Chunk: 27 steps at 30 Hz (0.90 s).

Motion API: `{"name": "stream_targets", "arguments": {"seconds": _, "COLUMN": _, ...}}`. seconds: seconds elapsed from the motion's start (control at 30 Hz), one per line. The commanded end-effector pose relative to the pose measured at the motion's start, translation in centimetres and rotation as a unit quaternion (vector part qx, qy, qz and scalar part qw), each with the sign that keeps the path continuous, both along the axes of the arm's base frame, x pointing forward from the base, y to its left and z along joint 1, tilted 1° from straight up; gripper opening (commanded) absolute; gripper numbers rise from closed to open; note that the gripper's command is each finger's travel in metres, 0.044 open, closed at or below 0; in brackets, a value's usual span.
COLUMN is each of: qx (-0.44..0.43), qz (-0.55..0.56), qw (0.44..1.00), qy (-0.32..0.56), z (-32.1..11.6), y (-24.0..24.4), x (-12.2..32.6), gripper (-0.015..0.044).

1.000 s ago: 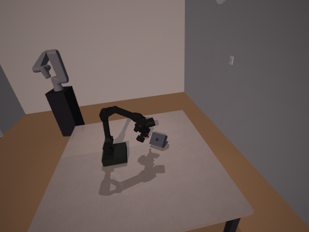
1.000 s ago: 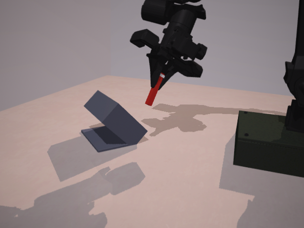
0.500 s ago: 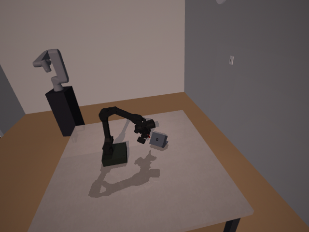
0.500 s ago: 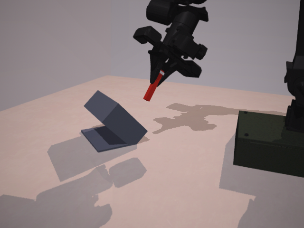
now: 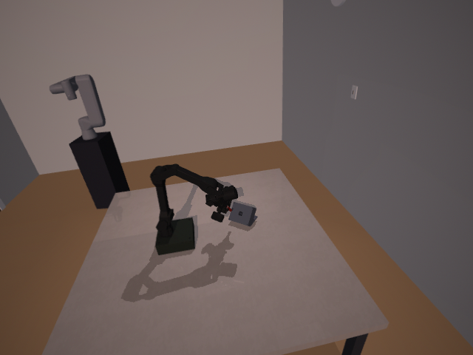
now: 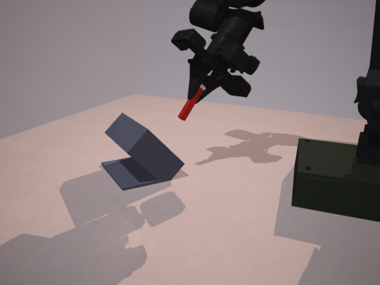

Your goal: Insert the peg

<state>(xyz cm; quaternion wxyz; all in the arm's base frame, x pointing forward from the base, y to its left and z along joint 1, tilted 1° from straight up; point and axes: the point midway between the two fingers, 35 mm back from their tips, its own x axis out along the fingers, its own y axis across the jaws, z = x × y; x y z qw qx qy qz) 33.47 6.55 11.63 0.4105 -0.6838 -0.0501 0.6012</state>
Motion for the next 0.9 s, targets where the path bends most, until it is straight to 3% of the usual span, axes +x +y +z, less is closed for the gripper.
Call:
{"name": "stream_targets", "arguments": {"seconds": 0.0, "qx": 0.007, "qz": 0.001, "qw": 1.0, "qy": -0.012, "z": 0.2, "y": -0.5, "x": 0.2, "gripper": 0.0}}
{"name": "stream_targets", "arguments": {"seconds": 0.87, "qx": 0.03, "qz": -0.004, "qw": 0.998, "qy": -0.057, "z": -0.1, "y": -1.9, "x": 1.5, "gripper": 0.0}}
